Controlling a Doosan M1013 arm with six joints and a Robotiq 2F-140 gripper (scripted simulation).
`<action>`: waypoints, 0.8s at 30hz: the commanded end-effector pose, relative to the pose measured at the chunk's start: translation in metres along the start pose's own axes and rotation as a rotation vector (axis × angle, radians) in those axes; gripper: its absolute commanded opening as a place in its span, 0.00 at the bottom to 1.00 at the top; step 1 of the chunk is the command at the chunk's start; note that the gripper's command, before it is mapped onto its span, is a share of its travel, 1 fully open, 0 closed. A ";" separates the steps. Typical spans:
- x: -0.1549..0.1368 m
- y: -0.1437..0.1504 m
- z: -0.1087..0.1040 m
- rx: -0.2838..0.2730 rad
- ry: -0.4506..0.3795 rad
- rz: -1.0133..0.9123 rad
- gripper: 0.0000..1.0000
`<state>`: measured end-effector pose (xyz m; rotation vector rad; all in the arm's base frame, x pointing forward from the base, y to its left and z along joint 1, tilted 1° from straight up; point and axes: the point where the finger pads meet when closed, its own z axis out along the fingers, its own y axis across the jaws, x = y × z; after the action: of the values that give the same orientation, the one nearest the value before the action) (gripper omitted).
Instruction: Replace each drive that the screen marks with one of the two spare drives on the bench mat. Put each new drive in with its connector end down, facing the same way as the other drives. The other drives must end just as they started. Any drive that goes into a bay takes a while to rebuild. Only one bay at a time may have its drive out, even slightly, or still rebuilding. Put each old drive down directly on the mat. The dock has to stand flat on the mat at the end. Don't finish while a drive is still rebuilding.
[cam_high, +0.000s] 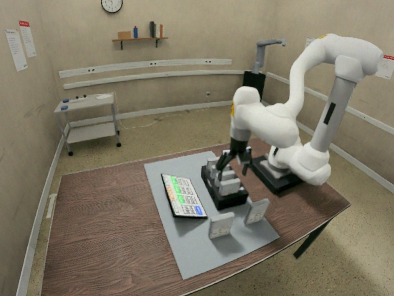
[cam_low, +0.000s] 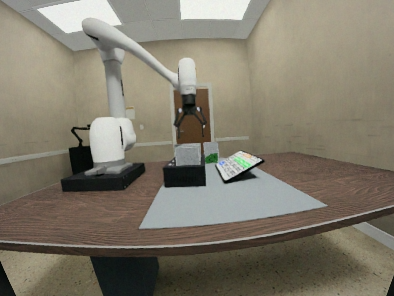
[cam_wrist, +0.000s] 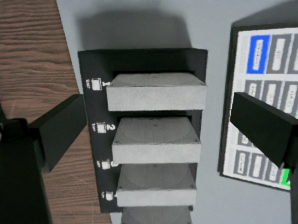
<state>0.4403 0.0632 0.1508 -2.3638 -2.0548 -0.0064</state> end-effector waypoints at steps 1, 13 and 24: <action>0.000 0.000 -0.015 0.000 0.000 0.000 0.89; 0.000 0.000 -0.025 0.000 0.000 0.000 0.89; 0.000 0.000 -0.025 0.000 0.000 0.000 0.10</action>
<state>0.4403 0.0629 0.1751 -2.3636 -2.0546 -0.0057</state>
